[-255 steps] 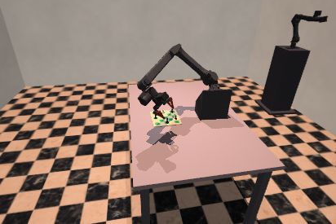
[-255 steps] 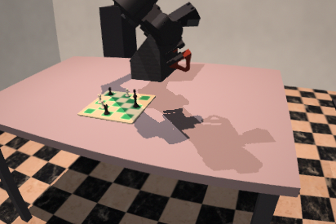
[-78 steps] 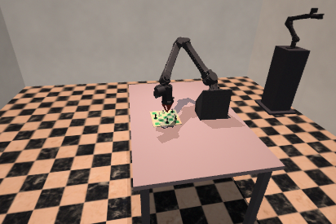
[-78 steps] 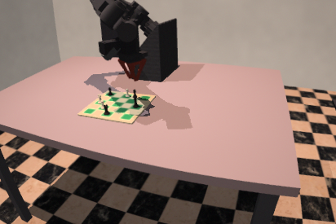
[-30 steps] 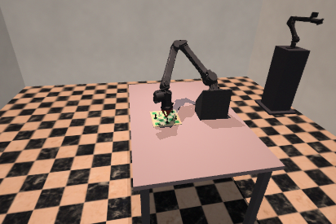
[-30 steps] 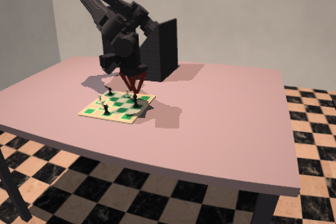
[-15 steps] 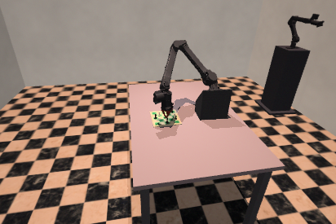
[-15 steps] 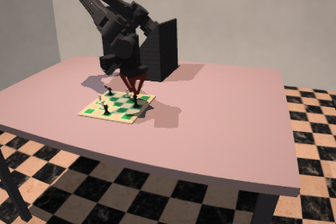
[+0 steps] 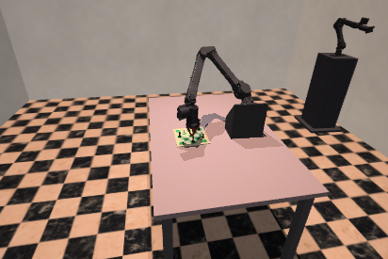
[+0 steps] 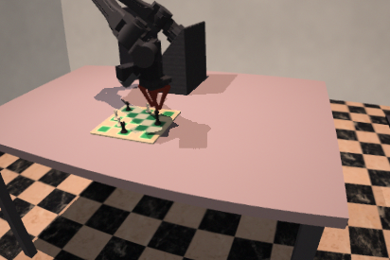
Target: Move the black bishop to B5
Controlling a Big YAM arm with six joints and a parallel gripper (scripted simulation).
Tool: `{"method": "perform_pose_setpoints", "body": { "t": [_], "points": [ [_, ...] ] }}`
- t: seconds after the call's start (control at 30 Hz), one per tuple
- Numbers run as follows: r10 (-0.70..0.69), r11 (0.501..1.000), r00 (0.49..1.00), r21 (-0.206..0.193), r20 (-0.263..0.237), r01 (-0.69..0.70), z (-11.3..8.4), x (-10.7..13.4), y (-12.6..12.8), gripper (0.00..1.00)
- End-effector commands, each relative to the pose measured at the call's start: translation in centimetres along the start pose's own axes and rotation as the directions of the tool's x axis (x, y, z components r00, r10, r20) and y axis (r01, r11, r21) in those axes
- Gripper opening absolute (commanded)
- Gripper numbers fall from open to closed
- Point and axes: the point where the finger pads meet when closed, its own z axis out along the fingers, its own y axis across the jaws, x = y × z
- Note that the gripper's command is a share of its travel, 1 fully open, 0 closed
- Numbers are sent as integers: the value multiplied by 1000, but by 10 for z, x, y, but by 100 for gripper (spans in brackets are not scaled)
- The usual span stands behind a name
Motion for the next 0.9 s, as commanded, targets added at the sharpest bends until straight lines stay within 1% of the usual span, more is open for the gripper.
{"method": "perform_pose_setpoints", "body": {
  "t": [0.0, 0.63, 0.87],
  "points": [
    [-5, 1000, 1000, 5, 1, 5, 3, 2, -2, 35],
    [-4, 1000, 1000, 4, 1, 4, 3, 2, -1, 35],
    [-7, 1000, 1000, -7, 18, 7, -5, 9, 4, 35]
  ]
}}
